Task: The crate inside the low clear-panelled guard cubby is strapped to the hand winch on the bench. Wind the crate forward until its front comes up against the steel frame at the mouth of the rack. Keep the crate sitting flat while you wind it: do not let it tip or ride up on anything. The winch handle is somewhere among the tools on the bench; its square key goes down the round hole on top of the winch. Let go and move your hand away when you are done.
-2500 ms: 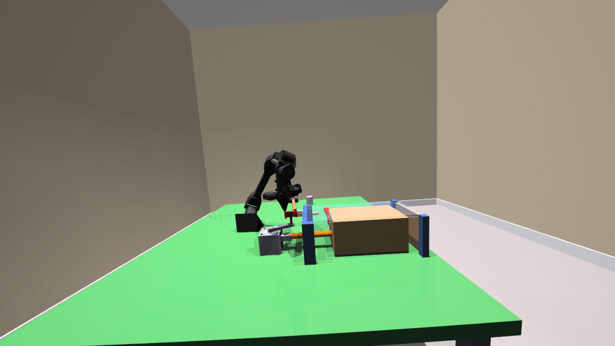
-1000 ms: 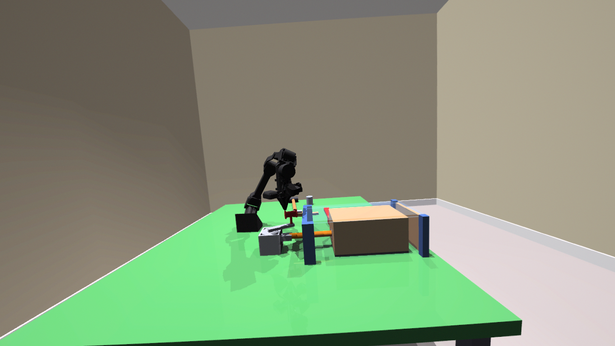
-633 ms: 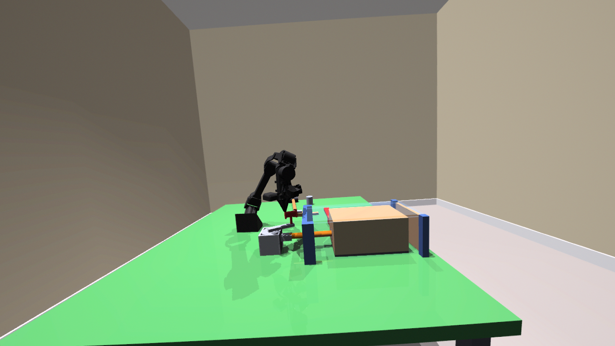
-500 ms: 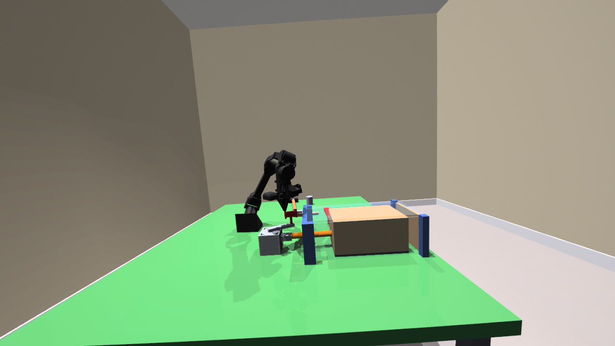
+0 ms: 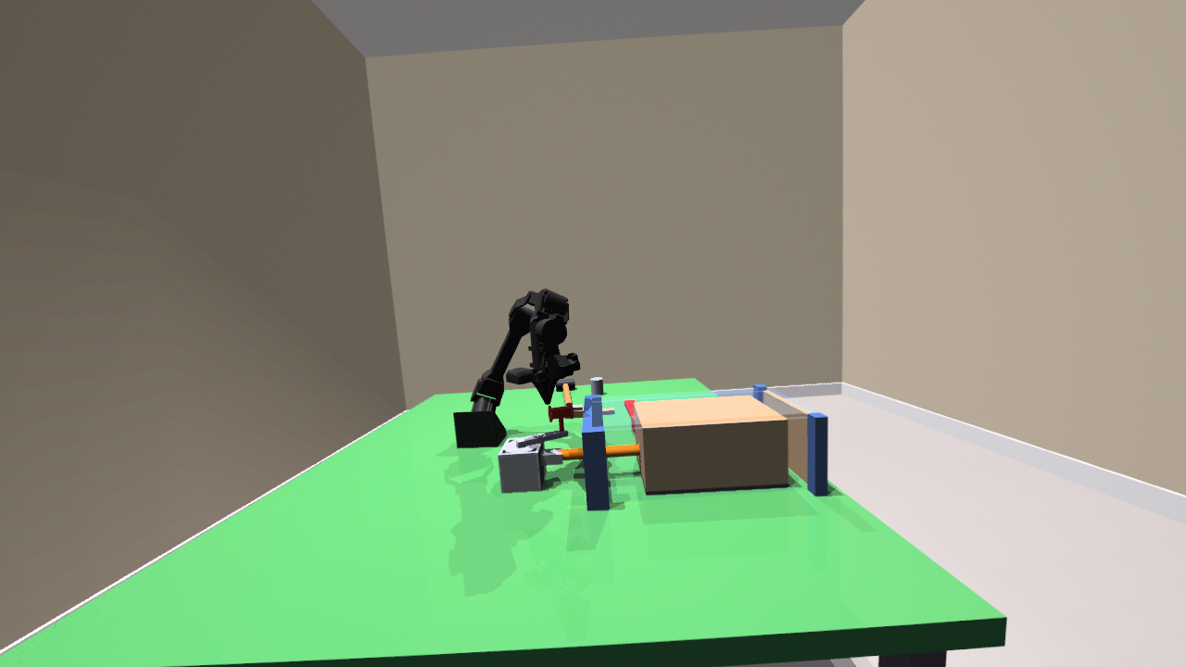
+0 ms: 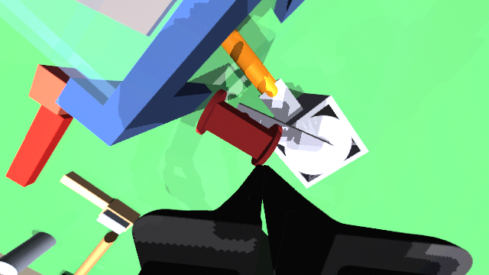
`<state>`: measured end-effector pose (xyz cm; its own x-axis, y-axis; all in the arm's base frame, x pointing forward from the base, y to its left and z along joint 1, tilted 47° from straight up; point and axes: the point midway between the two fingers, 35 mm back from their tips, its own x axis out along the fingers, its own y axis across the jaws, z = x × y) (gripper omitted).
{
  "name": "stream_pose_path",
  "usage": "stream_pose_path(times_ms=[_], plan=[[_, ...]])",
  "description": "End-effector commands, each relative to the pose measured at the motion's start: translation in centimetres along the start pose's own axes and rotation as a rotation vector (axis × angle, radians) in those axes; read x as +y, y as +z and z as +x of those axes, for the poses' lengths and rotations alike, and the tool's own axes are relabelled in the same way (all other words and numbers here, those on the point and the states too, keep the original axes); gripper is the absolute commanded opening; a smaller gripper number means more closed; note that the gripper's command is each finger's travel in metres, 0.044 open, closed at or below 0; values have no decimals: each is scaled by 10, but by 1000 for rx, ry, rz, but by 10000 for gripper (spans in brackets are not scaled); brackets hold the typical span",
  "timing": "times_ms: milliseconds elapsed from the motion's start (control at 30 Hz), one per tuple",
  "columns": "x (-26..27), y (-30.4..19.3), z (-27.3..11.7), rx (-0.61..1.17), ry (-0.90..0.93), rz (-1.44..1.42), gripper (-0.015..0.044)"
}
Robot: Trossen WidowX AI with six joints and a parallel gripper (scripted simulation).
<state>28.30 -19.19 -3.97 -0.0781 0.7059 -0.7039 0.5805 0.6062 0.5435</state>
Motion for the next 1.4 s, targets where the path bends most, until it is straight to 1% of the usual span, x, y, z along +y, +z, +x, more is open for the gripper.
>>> stream_pose_path(times_ms=[0, 100, 300, 400, 567, 1367], plan=[[0, -1, -21, -35, 0, 21, 0], [-1, -2, -44, -70, -4, 44, 0], [-1, -2, -46, -72, -4, 46, 0], [-4, 5, -37, -56, -3, 34, 0], [-12, 24, -9, -3, 1, 0, 0], [-11, 22, 2, 0, 2, -2, 0]])
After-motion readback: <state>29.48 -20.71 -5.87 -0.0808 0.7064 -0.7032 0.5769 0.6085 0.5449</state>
